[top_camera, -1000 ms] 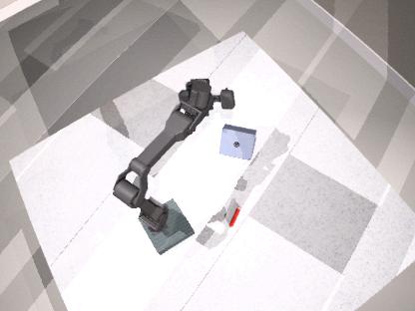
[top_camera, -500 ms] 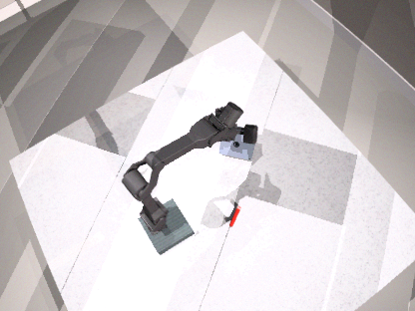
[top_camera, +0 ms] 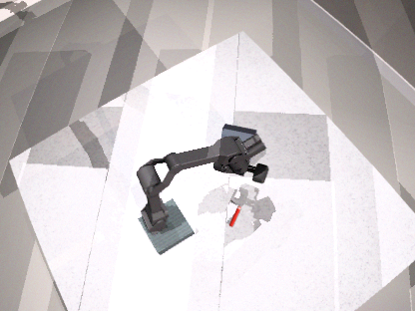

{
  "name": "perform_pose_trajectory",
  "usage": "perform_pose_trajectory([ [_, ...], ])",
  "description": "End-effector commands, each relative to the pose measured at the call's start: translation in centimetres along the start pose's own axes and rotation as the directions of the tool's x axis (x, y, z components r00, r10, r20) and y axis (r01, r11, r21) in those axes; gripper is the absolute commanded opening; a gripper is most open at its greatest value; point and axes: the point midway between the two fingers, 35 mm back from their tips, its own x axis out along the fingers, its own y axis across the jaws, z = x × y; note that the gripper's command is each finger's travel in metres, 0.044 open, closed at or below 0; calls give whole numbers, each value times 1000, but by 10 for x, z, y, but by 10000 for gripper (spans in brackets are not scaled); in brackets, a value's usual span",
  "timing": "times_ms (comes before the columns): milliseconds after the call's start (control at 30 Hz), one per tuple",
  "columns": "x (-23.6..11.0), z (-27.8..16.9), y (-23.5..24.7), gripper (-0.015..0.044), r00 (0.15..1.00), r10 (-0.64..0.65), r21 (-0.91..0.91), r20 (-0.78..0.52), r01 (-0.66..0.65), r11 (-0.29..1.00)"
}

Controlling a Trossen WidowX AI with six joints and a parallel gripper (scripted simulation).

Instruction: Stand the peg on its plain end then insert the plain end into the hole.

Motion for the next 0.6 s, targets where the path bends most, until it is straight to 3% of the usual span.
perform_pose_trajectory([
  [0,12,-32,-6,440,992,44,12,-120,-42,999],
  [233,23,-93,-11,440,937,152,55,-314,-142,988],
  [567,27,-99,-10,440,929,164,60,-330,-153,986],
])
